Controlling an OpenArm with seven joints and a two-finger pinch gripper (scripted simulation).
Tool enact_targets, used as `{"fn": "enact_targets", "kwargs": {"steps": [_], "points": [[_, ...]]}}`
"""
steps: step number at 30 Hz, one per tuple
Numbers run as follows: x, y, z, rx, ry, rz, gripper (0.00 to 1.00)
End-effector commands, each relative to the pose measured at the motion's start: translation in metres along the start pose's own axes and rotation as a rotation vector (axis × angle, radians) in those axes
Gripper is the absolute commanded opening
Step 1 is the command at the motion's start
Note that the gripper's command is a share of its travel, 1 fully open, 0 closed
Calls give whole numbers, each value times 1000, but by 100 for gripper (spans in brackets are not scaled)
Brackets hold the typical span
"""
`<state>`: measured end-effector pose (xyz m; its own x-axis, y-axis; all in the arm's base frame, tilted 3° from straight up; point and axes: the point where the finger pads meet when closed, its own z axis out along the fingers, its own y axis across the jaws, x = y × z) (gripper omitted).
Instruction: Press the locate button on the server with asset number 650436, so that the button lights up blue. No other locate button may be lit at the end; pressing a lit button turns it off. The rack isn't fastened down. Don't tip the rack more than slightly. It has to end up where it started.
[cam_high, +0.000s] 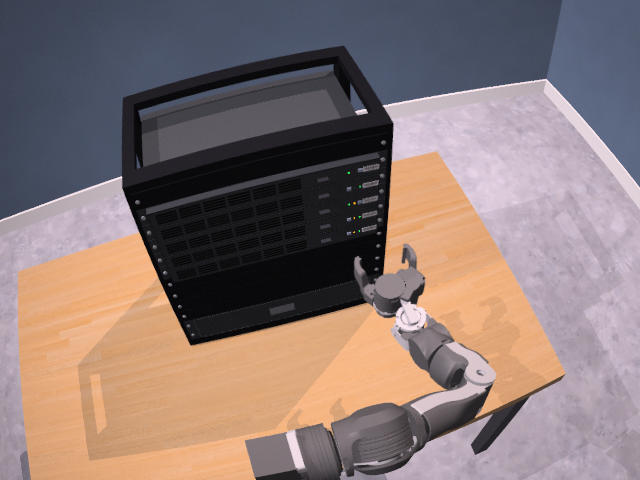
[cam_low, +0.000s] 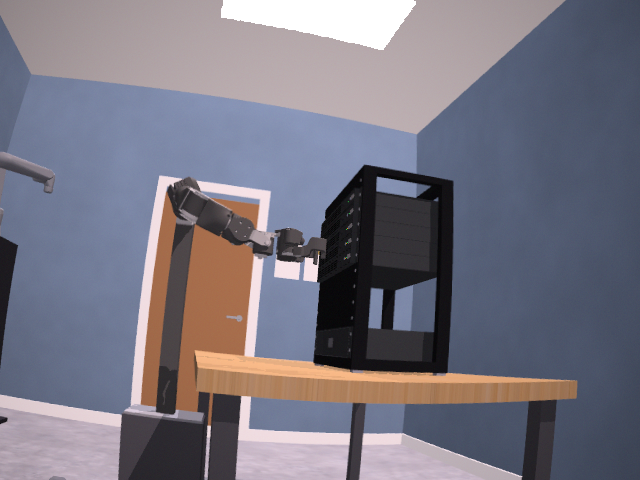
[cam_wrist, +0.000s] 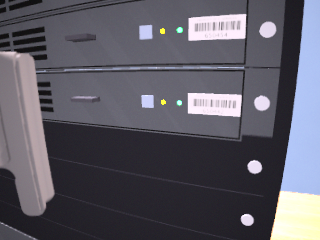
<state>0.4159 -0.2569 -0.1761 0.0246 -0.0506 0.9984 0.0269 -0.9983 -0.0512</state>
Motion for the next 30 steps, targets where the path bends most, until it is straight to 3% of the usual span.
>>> {"fn": "enact_targets", "kwargs": {"steps": [1, 21, 30], "points": [[5, 2, 1, -10, 6, 2, 60], [41, 2, 0, -10, 6, 2, 60], [45, 2, 0, -10, 6, 2, 60]]}}
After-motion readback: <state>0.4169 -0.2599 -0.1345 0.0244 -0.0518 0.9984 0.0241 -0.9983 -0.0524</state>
